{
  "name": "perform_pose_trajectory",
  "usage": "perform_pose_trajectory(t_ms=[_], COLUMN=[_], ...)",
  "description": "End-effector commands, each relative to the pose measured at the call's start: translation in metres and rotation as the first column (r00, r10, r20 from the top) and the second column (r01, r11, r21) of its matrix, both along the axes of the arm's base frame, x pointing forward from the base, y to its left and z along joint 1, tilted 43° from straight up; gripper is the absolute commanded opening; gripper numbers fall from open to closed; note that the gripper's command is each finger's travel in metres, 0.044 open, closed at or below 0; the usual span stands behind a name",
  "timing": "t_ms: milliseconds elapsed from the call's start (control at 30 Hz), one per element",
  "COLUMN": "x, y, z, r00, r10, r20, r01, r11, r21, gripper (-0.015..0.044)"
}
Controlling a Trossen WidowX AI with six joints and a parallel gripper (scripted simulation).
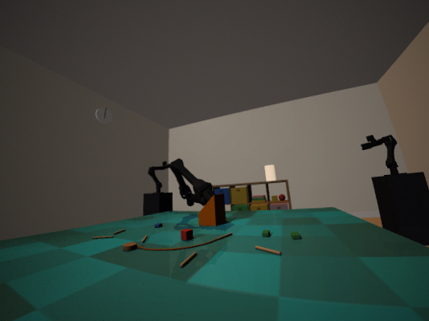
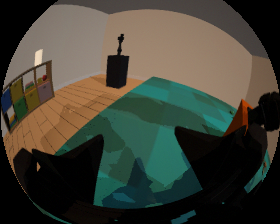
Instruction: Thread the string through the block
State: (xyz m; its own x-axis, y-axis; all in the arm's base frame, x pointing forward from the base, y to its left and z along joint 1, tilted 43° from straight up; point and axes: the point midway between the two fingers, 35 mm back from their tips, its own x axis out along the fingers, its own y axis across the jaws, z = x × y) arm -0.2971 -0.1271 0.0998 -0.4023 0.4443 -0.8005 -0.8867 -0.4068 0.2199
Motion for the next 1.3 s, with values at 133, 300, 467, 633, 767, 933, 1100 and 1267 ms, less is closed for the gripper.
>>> perform_pose_trajectory(t_ms=[133, 300, 467, 633, 767, 933, 1100, 1267], x=[0.001, 0.005, 0.026, 0.066, 0.095, 0.134, 0.183, 0.251], y=[0.017, 0.009, -0.030, -0.074, -0.112, -0.150, -0.183, -0.208], z=[0.018, 0.020, 0.021, 0.035, 0.056, 0.085, 0.106, 0.126], r00=[1.000, 0.999, 0.966, 0.898, 0.825, 0.722, 0.577, 0.348], r10=[0.000, 0.039, 0.256, 0.439, 0.549, 0.642, 0.749, 0.850], r20=[-0.001, 0.001, 0.040, -0.026, -0.134, -0.260, -0.325, -0.397], r01=[0.000, -0.039, -0.257, -0.439, -0.564, -0.692, -0.813, -0.922], r11=[1.000, 0.999, 0.966, 0.898, 0.814, 0.672, 0.492, 0.234], r21=[0.001, -0.001, 0.025, -0.022, -0.136, -0.263, -0.310, -0.307], gripper=[0.0440, 0.0440, 0.0440, 0.0440, 0.0440, 0.0440, 0.0440, 0.0440])
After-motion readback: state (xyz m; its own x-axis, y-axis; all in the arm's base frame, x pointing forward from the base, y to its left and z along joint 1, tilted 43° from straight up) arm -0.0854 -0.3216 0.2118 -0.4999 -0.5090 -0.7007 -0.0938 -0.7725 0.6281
